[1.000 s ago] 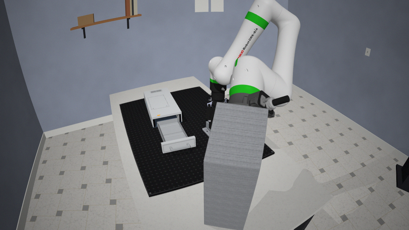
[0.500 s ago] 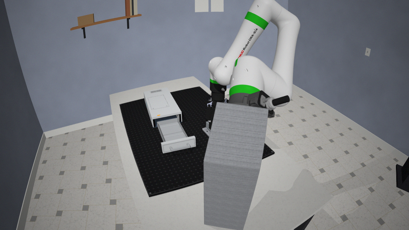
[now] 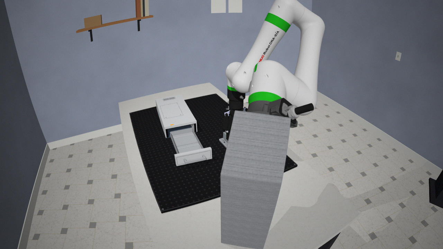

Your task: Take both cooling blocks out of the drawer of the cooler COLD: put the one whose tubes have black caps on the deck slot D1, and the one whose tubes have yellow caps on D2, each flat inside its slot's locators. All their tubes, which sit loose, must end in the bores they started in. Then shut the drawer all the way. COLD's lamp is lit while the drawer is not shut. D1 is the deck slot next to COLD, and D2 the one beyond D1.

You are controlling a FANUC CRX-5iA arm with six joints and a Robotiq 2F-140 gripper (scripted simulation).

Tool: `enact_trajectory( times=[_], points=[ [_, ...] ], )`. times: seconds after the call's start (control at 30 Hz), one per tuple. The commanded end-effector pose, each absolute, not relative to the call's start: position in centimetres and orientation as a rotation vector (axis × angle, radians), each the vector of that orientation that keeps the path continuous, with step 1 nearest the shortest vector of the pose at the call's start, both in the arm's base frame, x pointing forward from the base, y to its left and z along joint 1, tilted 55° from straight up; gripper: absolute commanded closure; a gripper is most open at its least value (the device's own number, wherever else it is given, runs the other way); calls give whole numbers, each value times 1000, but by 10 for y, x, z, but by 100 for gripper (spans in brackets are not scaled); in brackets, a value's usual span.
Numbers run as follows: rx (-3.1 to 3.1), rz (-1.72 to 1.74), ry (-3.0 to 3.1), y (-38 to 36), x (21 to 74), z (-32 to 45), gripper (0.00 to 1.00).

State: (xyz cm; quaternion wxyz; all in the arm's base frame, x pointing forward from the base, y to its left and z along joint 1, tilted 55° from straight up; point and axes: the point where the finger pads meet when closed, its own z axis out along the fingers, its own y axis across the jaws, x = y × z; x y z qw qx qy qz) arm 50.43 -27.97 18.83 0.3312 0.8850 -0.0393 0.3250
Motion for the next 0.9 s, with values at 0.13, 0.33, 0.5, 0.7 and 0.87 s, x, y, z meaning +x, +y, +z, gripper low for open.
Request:
enact_trajectory(
  times=[0.13,0.33,0.5,0.7,0.87],
  points=[
    [2312,851,-102,-280,505,188,90],
    [2312,851,-102,-281,505,188,90],
    [2312,851,-102,-281,506,187,90],
    [2312,851,-102,-282,506,187,90],
    [2312,851,-102,-282,507,187,90]
  ],
)
